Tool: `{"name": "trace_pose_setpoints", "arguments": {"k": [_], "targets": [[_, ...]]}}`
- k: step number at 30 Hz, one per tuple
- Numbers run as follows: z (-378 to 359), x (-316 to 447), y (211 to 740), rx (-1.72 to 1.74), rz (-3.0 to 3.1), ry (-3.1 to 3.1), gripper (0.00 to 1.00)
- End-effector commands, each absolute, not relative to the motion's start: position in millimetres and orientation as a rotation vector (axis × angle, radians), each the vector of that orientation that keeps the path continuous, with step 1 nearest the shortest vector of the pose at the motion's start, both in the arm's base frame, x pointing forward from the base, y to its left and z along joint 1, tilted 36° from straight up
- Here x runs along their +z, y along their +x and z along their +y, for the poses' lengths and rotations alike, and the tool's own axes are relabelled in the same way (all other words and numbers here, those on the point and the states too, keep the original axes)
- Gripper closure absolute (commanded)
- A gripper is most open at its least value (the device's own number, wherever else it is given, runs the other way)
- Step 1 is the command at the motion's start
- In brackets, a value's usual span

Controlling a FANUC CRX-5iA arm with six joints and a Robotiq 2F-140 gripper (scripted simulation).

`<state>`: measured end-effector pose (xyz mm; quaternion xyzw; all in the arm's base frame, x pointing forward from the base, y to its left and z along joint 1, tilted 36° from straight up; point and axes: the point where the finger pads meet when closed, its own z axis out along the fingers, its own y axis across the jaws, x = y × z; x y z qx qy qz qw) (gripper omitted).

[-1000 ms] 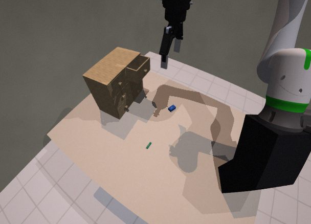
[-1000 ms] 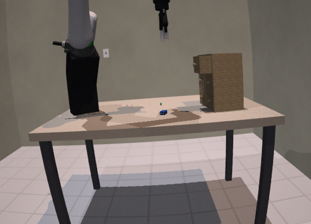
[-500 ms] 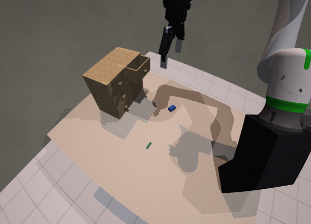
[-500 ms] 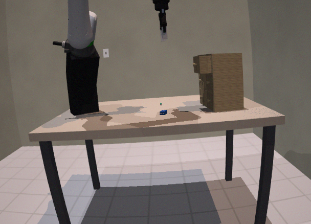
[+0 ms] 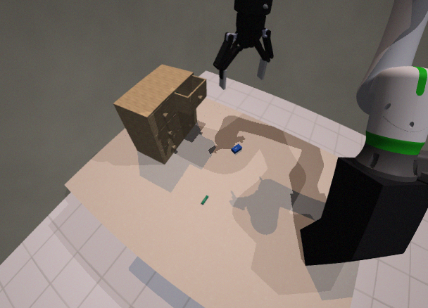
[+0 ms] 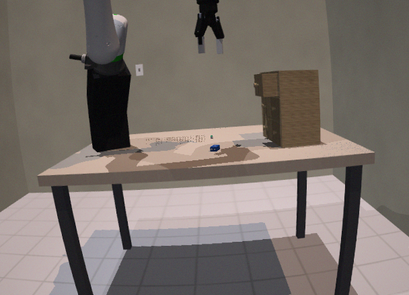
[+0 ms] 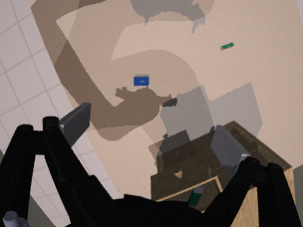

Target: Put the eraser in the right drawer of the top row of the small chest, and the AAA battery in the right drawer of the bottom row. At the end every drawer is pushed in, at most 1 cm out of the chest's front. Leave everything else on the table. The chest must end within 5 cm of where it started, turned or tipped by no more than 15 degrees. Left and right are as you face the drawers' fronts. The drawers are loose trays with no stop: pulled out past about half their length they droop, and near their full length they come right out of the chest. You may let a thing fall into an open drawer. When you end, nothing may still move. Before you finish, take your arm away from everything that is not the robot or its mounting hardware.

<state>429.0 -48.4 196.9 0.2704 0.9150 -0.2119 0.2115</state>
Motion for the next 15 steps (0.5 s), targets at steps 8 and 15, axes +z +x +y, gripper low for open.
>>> {"name": "trace_pose_setpoints", "arguments": {"k": [8, 15], "targets": [[-66.8, 191.8, 393.1, -0.37, 2.143, 1.433, 0.0], [-72.8, 188.6, 379.7, -0.242, 1.887, 1.735, 0.0]]}}
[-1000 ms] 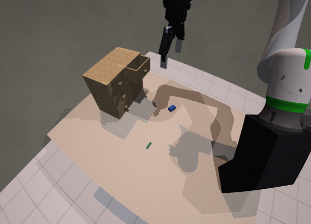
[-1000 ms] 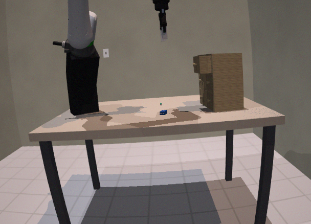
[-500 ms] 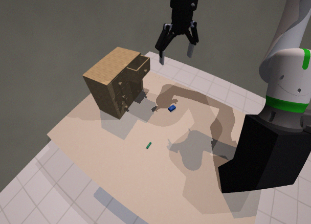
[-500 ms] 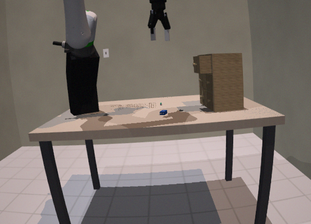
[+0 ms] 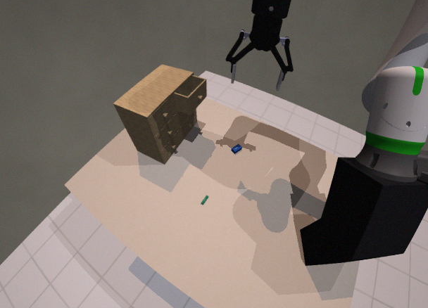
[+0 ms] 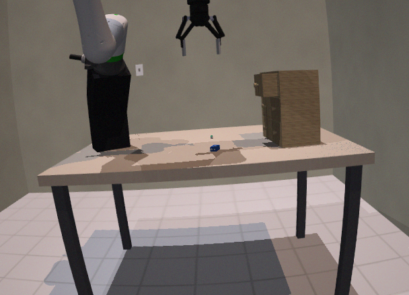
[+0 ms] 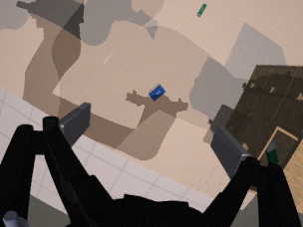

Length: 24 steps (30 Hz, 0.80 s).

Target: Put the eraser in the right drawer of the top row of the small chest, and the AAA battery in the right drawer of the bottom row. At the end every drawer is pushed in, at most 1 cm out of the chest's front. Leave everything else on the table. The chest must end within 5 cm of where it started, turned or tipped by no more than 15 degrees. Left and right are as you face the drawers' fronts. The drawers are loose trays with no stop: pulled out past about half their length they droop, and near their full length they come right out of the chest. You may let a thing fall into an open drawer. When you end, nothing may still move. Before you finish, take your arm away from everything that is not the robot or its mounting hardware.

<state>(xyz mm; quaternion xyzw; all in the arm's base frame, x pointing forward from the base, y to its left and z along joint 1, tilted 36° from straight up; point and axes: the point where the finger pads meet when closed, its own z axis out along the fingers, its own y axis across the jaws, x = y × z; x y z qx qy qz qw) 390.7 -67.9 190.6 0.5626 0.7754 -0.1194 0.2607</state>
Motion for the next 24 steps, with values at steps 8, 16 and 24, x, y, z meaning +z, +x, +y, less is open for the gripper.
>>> {"name": "trace_pose_setpoints", "arguments": {"k": [8, 16, 24], "targets": [[-78.6, 184.6, 365.7, -0.079, 1.528, 2.051, 0.0], [-80.0, 183.4, 362.0, 0.075, 1.145, 2.289, 0.0], [-87.3, 180.6, 370.2, 0.24, 0.714, 2.459, 0.0]]}}
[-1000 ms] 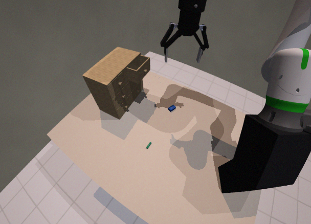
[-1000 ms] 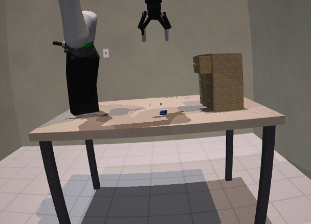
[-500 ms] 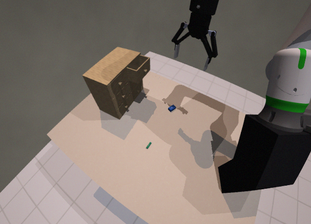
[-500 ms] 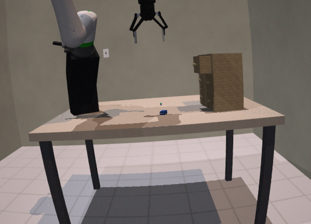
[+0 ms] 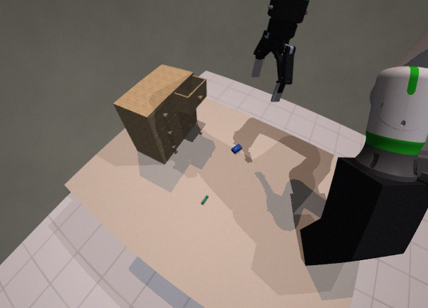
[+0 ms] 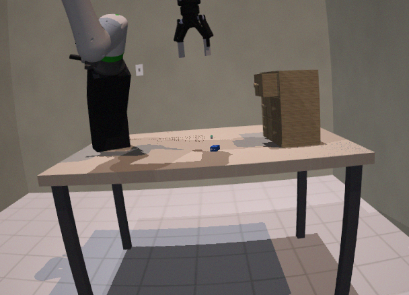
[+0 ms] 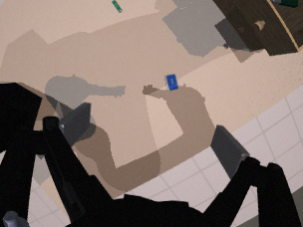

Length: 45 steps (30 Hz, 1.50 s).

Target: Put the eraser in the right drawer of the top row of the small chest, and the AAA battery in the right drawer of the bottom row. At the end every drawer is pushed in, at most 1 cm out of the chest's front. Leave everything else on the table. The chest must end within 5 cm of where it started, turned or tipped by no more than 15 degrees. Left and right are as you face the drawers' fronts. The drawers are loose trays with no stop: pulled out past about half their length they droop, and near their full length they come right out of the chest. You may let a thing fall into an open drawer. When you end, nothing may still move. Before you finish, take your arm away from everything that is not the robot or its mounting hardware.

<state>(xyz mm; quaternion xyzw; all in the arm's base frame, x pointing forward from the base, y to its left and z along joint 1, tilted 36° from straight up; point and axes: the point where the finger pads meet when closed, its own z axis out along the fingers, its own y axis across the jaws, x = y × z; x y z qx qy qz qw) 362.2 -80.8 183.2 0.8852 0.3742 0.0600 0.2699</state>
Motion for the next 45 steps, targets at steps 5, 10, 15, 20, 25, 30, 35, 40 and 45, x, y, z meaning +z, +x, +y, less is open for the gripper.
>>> {"name": "trace_pose_setpoints", "arguments": {"k": [5, 10, 15, 20, 25, 30, 35, 40, 45], "targets": [[-109.1, 172.9, 396.6, 0.339, 0.557, 2.479, 0.0], [-137.6, 162.5, 433.8, 0.595, 0.245, 2.443, 0.0], [-154.3, 151.5, 466.6, 0.867, 0.179, 2.342, 0.0], [-144.3, 136.6, 487.5, 1.101, 0.263, 2.287, 0.0], [-127.2, 128.8, 489.4, 1.275, 0.329, 2.25, 0.0], [-117.3, 125.5, 488.5, 1.338, 0.359, 2.245, 0.0], [-117.3, 125.5, 488.5, 1.338, 0.359, 2.245, 1.0], [-117.3, 125.5, 488.5, 1.338, 0.359, 2.245, 1.0], [-117.3, 125.5, 488.5, 1.338, 0.359, 2.245, 1.0]]}}
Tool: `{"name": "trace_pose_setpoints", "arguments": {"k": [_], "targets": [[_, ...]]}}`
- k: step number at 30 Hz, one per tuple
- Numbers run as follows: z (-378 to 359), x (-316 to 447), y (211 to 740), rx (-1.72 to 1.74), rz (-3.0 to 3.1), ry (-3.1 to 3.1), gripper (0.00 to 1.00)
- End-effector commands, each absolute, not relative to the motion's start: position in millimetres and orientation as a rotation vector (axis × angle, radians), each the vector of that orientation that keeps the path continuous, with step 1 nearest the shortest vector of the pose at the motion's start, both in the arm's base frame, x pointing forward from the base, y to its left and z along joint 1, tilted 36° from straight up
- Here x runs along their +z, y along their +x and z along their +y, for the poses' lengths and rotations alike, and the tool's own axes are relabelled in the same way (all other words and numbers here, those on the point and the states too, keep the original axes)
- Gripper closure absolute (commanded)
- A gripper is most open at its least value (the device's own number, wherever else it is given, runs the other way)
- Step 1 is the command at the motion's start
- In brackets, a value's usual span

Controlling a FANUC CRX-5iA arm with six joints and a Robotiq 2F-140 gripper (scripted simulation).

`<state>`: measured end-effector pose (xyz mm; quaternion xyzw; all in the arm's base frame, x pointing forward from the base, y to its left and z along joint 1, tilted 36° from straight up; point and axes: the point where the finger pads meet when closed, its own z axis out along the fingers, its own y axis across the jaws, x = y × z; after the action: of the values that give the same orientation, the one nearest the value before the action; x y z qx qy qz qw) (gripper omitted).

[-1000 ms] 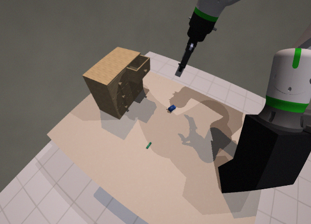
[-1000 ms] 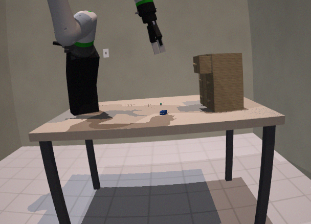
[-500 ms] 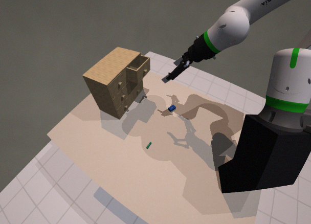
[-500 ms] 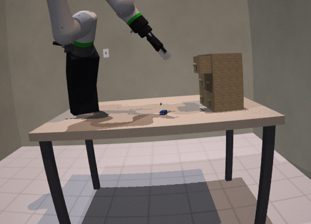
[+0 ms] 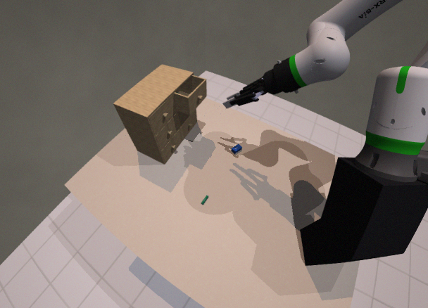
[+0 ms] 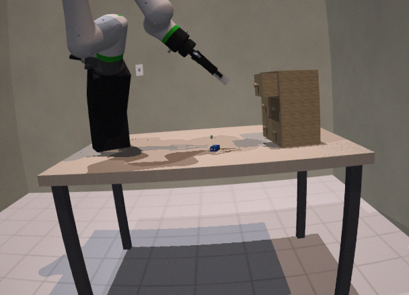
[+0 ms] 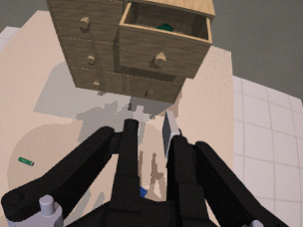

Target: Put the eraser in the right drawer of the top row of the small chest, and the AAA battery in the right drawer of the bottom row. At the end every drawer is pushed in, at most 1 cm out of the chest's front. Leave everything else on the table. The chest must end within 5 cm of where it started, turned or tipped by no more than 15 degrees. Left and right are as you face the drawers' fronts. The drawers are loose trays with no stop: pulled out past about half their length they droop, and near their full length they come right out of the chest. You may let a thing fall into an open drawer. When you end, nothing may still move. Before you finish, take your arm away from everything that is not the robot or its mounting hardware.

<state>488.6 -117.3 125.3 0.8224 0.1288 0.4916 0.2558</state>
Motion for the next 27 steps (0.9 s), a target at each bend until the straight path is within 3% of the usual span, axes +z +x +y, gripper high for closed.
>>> {"name": "trace_pose_setpoints", "arguments": {"k": [1, 27], "targets": [[-117.3, 125.5, 488.5, 1.338, 0.359, 2.245, 1.0], [-118.6, 126.3, 520.7, 1.337, 0.36, 2.246, 1.0]]}}
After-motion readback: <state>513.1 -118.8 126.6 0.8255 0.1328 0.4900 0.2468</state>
